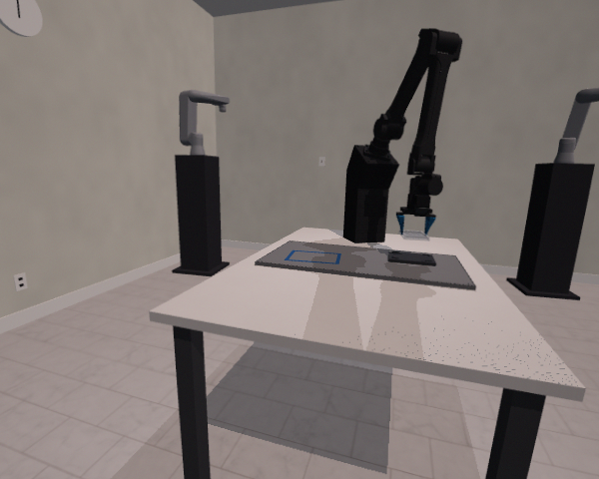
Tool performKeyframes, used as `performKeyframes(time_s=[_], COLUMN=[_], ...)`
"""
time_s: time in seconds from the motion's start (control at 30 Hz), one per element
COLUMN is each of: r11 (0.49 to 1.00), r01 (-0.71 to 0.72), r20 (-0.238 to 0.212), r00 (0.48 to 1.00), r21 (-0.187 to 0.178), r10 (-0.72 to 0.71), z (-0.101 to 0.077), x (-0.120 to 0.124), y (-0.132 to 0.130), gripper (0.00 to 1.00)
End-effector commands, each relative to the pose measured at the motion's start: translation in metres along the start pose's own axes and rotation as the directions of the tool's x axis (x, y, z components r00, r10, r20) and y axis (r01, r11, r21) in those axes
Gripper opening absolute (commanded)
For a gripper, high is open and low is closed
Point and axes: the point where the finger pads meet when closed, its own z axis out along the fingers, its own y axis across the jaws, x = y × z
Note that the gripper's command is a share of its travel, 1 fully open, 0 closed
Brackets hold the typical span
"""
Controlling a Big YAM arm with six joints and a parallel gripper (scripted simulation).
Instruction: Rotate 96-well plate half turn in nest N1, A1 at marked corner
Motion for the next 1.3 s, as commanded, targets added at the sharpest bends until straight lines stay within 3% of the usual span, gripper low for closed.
performKeyframes(time_s=[0.0,0.23,0.6,0.67,0.9,1.17,1.23,1.27], r11=[0.987,0.947,0.768,0.768,0.599,0.365,0.365,0.334], r01=[0.161,0.322,0.640,0.640,0.801,0.931,0.931,0.943], r20=[0.000,0.000,-0.001,-0.001,-0.002,-0.003,-0.003,-0.003], r00=[0.987,0.947,0.768,0.768,0.599,0.365,0.365,0.334], r21=[0.007,0.006,0.005,0.005,0.005,0.003,0.003,0.003], r10=[-0.161,-0.322,-0.640,-0.640,-0.801,-0.931,-0.931,-0.943], z=[-0.0046,-0.0046,-0.0046,-0.0046,-0.0046,-0.0046,-0.0046,-0.0046], x=[-0.0032,-0.0036,-0.0043,-0.0043,-0.0045,-0.0040,-0.0040,-0.0039], y=[-0.0060,-0.0060,-0.0055,-0.0055,-0.0052,-0.0043,-0.0043,-0.0041], gripper=[0.00,0.00,0.00,0.00,0.00,0.00,0.00,0.00])
